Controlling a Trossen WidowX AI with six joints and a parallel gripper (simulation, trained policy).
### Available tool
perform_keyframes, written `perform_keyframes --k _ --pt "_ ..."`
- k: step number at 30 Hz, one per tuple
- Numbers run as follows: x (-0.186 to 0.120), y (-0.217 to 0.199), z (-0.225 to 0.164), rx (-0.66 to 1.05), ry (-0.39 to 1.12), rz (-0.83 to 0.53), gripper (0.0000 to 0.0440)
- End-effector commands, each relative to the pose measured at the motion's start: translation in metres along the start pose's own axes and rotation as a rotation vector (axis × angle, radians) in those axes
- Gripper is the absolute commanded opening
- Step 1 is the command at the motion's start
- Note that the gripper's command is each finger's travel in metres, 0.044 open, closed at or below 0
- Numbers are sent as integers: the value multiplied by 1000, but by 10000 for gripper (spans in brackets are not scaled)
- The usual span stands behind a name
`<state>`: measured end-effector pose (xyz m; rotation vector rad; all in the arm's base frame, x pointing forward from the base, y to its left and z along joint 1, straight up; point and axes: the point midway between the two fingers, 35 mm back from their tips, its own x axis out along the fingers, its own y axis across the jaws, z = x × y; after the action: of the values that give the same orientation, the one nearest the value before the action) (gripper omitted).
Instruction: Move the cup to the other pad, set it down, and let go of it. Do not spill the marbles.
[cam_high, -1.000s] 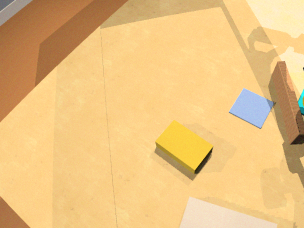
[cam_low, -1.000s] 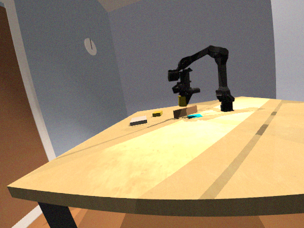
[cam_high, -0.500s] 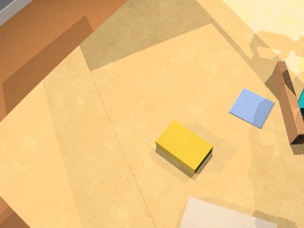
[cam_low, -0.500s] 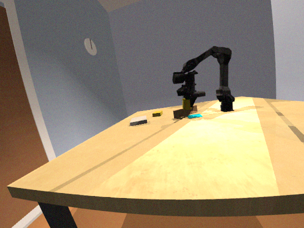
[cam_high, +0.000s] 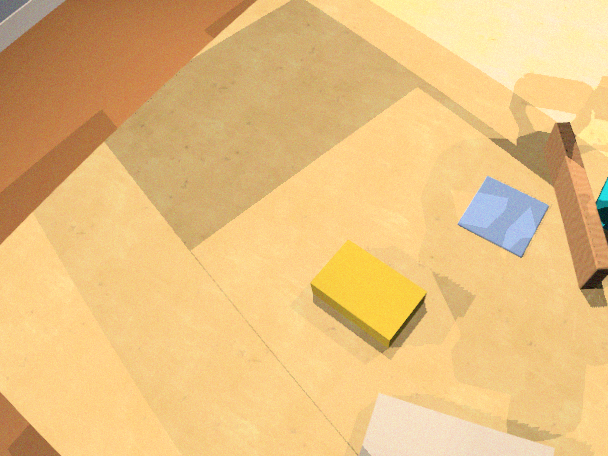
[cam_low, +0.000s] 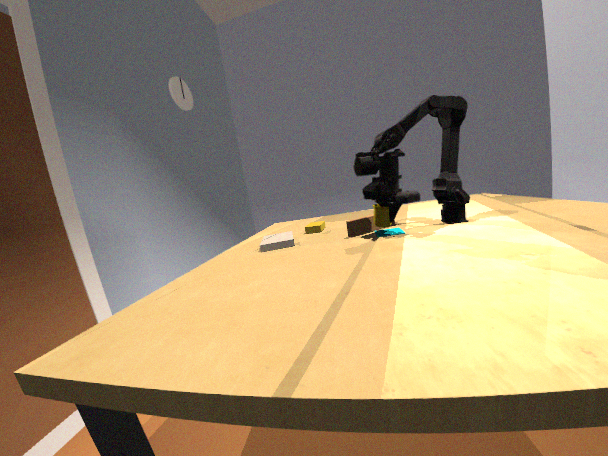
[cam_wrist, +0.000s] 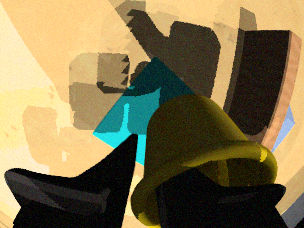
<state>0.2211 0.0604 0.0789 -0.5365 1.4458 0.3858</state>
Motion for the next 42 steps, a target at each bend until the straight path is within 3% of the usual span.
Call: perform_keyframes --k 1,10,12,16,29,42 --pt "3 2 -4 11 2 -8 44" --pt "13 1 -8 41 -27 -18 60" --pt "13 1 -7 49 -39 -19 76" --pt "8 -1 -1 67 -89 -15 157" --pt "-7 4 -6 92 -170 17 195" --pt "-32 4 -10 132 -260 24 270"
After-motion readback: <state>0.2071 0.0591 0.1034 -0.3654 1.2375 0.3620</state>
